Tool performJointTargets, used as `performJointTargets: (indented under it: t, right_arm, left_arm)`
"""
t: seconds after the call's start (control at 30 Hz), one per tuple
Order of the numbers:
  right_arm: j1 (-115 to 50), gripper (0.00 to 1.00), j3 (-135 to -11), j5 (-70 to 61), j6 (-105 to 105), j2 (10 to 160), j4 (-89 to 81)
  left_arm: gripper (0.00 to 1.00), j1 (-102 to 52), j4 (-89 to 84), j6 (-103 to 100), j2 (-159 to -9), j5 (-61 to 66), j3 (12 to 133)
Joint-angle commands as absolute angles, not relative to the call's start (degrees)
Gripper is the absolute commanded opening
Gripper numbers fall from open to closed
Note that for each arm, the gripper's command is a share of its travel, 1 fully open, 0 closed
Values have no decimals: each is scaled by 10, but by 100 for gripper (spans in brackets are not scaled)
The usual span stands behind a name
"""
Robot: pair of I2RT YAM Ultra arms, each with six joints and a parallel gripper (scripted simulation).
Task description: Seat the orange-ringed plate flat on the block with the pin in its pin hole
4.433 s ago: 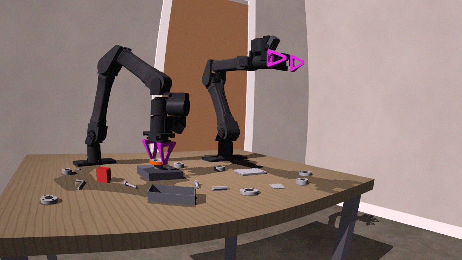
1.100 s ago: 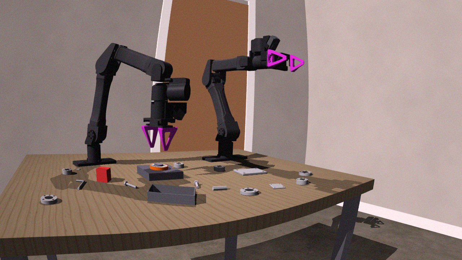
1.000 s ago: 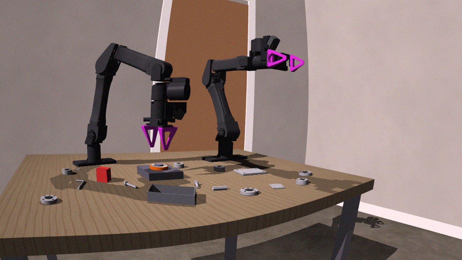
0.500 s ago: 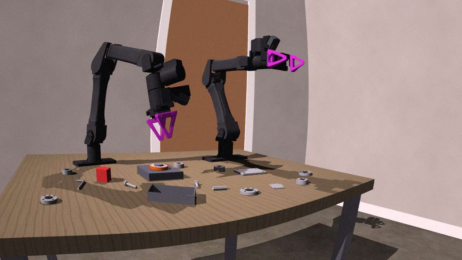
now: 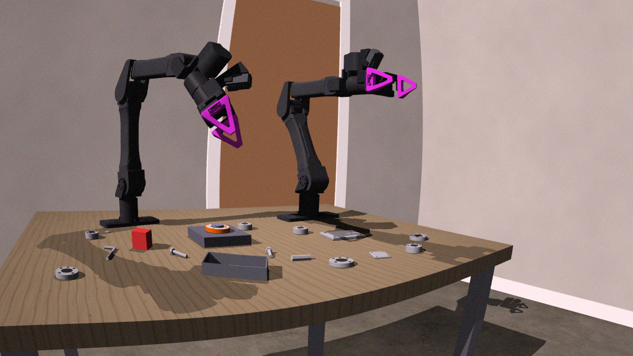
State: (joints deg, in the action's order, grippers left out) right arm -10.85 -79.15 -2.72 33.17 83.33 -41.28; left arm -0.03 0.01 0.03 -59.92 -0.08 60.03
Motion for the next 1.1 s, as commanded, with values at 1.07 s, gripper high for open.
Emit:
performJointTargets:
  t: [1.07]
  right_arm:
    - [5,78,-614,13,-6,611,28]
  left_arm:
    - [100,-2,-6,-2,-596,2,595]
